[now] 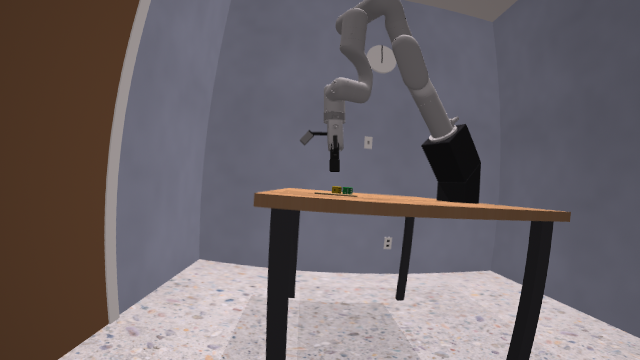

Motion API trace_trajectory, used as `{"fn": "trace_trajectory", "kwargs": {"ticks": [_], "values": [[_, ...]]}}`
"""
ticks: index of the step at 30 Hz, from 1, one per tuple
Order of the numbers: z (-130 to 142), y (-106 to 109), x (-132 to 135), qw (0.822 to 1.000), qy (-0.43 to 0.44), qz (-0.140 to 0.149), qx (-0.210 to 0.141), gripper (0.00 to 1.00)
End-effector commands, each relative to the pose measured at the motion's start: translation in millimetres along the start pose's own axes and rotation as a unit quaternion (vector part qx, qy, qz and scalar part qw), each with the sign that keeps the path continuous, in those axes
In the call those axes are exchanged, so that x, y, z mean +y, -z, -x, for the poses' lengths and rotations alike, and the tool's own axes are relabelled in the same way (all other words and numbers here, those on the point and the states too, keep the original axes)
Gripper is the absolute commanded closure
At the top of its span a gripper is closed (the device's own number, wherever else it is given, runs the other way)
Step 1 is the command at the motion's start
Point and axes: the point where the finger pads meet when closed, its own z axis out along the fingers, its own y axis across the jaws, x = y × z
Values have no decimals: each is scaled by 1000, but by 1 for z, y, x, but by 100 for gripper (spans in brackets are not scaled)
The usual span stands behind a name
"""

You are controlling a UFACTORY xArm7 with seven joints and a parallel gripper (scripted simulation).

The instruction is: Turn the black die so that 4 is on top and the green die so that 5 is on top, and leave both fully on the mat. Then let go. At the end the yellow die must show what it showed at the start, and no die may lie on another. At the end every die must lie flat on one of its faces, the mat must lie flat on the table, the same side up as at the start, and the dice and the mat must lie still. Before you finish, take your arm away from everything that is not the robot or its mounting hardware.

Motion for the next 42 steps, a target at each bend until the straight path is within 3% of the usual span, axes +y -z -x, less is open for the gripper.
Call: {"fn": "trace_trajectory", "kwargs": {"ticks": [1, 7, 10, 11, 18, 24, 27, 29, 32, 33, 34, 38, 42], "values": [[1, 0, -15, 996, 86, -1, 10, 73], [3, 0, -35, 981, 195, 1, 12, 73], [4, 0, -37, 979, 205, 1, 12, 73], [5, 0, -48, 966, 259, 2, 13, 73], [9, 1, -67, 933, 360, 4, 16, 73], [14, 3, -90, 880, 475, 7, 20, 73], [15, 4, -93, 874, 486, 8, 20, 73], [18, 5, -106, 838, 546, 10, 23, 73], [20, 6, -113, 816, 578, 11, 25, 73], [22, 7, -118, 799, 600, 12, 26, 73], [22, 7, -118, 799, 601, 12, 26, 73], [26, 9, -132, 751, 660, 15, 30, 73], [28, 10, -136, 734, 678, 16, 31, 73]]}}
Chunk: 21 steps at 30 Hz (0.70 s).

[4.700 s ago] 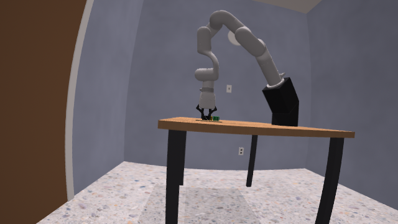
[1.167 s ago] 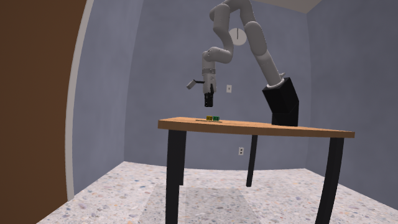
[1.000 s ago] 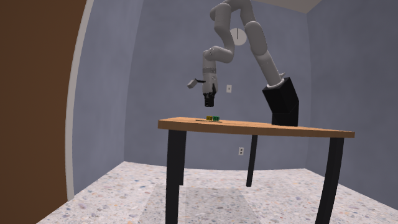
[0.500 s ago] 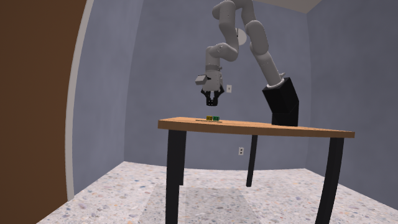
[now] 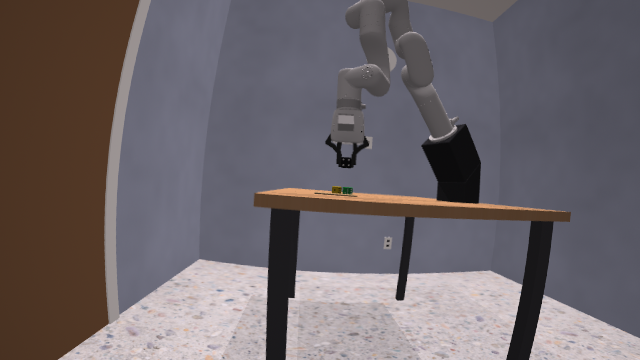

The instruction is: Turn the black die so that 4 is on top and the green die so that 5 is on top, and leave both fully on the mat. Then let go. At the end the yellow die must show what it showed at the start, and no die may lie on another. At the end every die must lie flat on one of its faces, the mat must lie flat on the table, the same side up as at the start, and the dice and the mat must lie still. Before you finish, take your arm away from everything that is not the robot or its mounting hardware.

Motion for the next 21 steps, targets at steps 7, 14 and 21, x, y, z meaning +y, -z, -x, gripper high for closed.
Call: {"fn": "trace_trajectory", "kwargs": {"ticks": [7, 14, 21], "values": [[-3, 1, -1, 1000, 23, 6, 9, 73], [1, 1, -2, 999, 23, -1, 29, 73], [-3, 2, 0, 997, 24, 5, 77, 73]]}}
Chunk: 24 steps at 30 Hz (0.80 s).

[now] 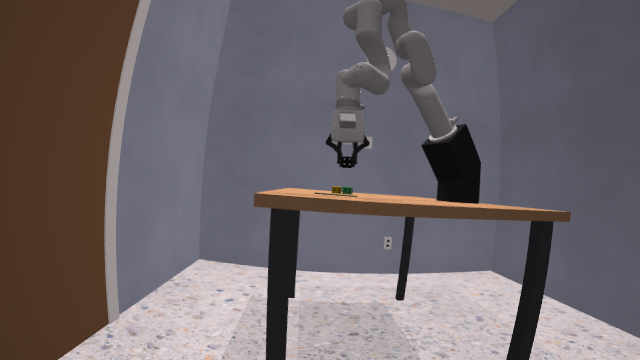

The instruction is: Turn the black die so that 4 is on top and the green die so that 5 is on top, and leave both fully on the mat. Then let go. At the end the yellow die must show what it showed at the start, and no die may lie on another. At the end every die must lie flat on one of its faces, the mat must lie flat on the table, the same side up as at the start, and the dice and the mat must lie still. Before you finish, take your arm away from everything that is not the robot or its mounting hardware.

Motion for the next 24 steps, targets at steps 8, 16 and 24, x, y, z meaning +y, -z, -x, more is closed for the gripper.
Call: {"fn": "trace_trajectory", "kwargs": {"ticks": [8, 16, 24], "values": [[0, -2, 0, 990, 5, 17, 139, 73], [1, -2, 1, 979, 7, 17, 202, 73], [2, -3, 1, 943, 9, 17, 332, 73]]}}
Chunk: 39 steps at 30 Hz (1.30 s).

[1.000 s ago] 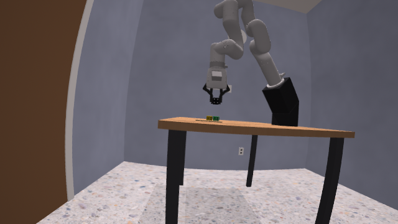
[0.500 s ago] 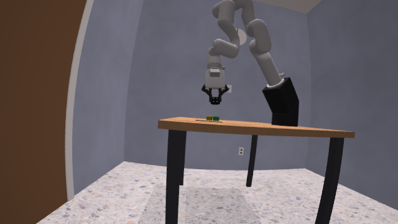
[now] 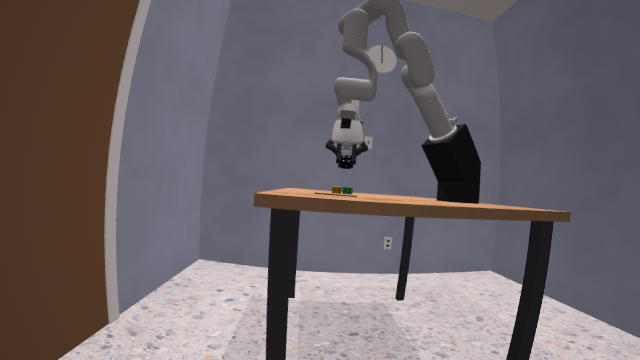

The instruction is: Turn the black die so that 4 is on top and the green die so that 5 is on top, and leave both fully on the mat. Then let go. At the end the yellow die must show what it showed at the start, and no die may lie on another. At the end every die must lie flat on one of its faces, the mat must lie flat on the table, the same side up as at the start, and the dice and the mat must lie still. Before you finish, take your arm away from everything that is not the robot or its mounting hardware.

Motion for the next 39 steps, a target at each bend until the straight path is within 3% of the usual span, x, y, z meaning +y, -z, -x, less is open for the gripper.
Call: {"fn": "trace_trajectory", "kwargs": {"ticks": [1, 6, 8, 11, 14, 27, 39], "values": [[3, -2, -2, 997, 4, -2, 80, 73], [4, -2, -2, 988, 4, -2, 156, 73], [4, -2, -2, 988, 4, -2, 156, 73], [5, -1, -2, 977, 4, -2, 211, 73], [5, -1, -2, 971, 4, -1, 239, 73], [8, -3, -2, 969, 4, -1, 247, 73], [26, -31, -2, 969, 4, -1, 247, 73]]}}
